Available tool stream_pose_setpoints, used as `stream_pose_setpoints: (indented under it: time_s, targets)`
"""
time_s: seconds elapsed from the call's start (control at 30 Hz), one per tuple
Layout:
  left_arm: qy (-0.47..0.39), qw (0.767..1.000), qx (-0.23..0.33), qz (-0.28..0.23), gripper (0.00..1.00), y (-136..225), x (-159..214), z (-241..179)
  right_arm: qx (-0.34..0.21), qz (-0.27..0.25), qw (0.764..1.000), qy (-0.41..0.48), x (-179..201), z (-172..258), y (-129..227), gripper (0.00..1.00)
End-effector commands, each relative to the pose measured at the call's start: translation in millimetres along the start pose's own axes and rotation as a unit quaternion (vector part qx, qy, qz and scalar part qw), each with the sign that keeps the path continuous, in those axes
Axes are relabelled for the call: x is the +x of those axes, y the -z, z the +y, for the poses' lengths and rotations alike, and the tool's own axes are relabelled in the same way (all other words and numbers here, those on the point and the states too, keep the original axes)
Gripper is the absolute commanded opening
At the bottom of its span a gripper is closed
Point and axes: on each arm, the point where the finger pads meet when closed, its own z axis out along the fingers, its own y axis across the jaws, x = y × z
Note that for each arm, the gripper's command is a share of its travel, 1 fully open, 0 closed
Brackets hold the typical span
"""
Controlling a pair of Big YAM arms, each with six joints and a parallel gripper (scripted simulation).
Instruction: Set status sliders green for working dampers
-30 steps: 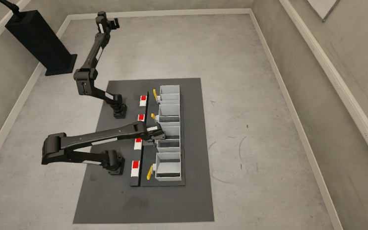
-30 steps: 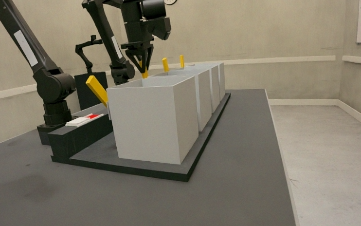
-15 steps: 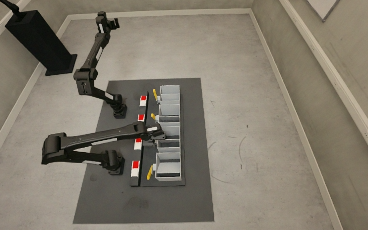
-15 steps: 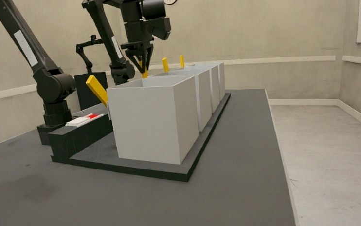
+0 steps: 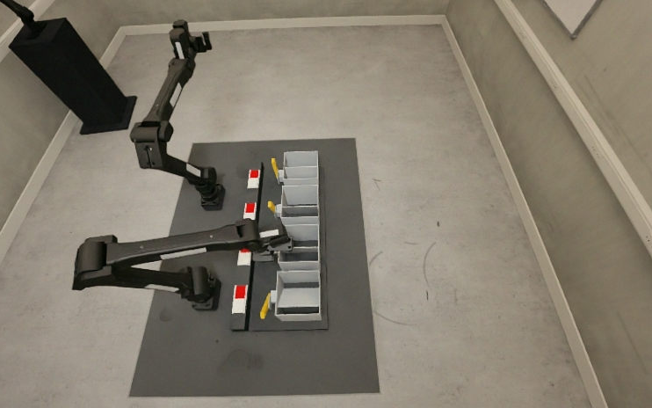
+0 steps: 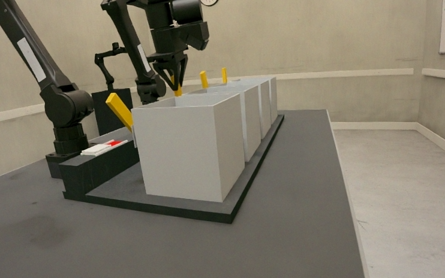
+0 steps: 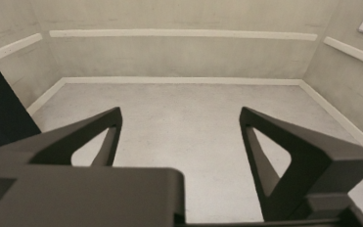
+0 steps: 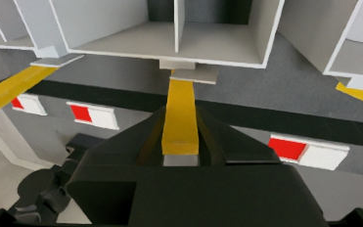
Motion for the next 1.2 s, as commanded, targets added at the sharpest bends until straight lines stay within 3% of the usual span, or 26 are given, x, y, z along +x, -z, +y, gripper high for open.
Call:
stream_pose_setpoints:
  time_s: [0.0, 1.17]
  targets:
    - [-0.006, 1.000, -0.002, -0.026, 1.00, 0, -36, 3, -0.015, -0.018, 1.000, 0.006, -7, -1, 7, 0.17]
    - [-0.006, 1.000, -0.002, -0.026, 1.00, 0, -36, 3, -0.131, -0.008, 0.991, 0.004, -7, -27, -3, 0.17]
